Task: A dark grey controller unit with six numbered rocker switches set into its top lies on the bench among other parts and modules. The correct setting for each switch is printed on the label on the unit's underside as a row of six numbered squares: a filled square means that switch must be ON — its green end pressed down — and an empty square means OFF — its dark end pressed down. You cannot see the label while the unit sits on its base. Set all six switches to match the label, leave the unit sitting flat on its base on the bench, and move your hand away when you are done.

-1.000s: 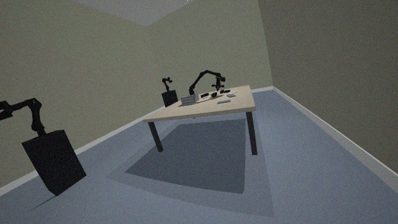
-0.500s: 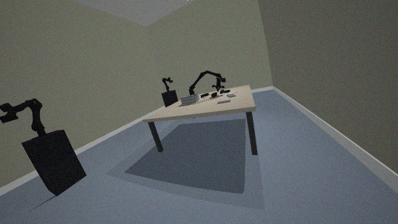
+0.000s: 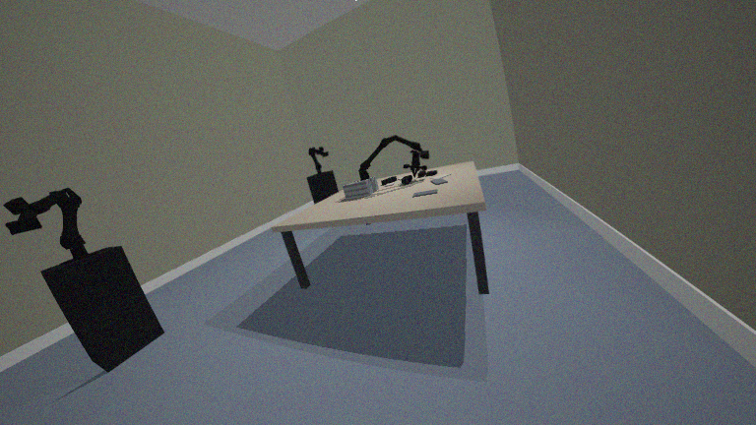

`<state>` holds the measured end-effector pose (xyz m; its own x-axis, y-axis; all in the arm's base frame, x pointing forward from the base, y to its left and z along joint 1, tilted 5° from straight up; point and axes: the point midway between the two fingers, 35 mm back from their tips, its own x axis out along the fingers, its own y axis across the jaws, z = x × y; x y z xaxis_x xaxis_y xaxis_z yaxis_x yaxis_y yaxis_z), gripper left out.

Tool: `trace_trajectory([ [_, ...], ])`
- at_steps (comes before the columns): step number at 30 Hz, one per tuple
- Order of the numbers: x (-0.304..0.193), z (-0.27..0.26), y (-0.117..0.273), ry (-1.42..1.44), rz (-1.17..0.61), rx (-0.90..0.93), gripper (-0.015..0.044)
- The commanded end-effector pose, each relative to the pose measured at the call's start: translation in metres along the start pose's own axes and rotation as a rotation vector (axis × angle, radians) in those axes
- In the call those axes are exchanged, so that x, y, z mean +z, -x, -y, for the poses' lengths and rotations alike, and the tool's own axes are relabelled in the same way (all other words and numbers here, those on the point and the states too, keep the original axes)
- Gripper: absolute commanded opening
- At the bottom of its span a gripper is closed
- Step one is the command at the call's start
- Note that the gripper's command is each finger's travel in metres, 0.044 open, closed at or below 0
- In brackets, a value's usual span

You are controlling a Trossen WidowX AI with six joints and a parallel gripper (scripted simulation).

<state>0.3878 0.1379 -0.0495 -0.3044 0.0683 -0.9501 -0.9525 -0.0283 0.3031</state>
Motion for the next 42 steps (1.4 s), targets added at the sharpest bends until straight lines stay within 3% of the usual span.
trace_trajectory([
  [1, 0.000, 0.001, -0.012, -0.004, 0.003, 0.013, 0.0000],
  [42, 0.000, -0.008, -0.024, -0.004, 0.003, 0.014, 0.0000],
])
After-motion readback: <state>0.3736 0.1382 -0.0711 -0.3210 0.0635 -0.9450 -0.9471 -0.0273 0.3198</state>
